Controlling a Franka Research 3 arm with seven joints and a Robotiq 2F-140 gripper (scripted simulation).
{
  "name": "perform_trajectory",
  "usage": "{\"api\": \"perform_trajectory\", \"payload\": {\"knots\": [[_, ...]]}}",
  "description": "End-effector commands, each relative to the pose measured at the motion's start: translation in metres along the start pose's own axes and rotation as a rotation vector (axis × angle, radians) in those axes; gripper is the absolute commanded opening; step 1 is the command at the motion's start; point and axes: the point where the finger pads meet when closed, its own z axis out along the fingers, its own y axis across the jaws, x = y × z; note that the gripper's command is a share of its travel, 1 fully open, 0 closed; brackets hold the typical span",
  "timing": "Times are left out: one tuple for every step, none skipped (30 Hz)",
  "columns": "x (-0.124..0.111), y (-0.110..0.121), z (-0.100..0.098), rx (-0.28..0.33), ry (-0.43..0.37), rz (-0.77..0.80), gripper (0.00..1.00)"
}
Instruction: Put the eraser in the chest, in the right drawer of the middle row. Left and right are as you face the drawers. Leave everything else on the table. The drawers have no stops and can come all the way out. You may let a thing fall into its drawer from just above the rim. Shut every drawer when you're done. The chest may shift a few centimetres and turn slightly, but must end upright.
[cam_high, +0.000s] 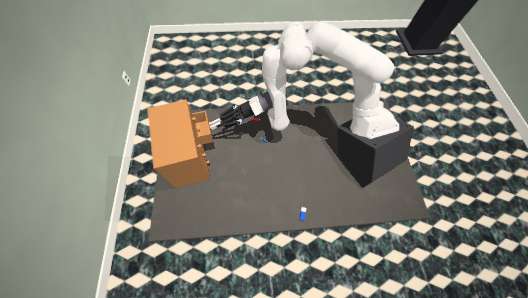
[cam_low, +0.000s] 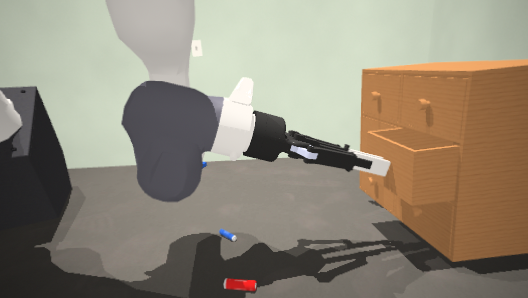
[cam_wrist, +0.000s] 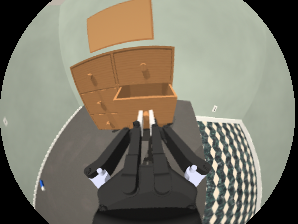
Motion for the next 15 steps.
{"api": "perform_trajectory", "payload": {"knots": [[-0.0001,0.0001,-0.001,0.001,0.0,-0.006,0.17],[-0.0001,0.0001,-0.001,0.001,0.0,-0.006,0.17],[-0.0001,0.0001,-0.001,0.001,0.0,-0.006,0.17],[-0.0001,0.0001,-0.001,0.001,0.0,-0.006,0.17],[-0.0001,0.0001,-0.001,0.001,0.0,-0.006,0.19],[-0.0001,0.0001,-0.001,0.001,0.0,-0.006,0.19],[-0.0001,0.0001,-0.001,0.001,0.0,-0.006,0.21],[-0.0001,0.0001,-0.001,0.001,0.0,-0.006,0.21],[-0.0001,0.0001,-0.001,0.001,0.0,-0.006,0.24],[-0.0001,0.0001,-0.001,0.001,0.0,-0.006,0.24],[-0.0001,0.0001,-0.001,0.001,0.0,-0.006,0.26],[-0.0001,0.0001,-0.001,0.001,0.0,-0.006,0.26],[-0.0001,0.0001,-0.001,0.001,0.0,-0.006,0.28],[-0.0001,0.0001,-0.001,0.001,0.0,-0.006,0.28],[-0.0001,0.0001,-0.001,0.001,0.0,-0.006,0.28]]}}
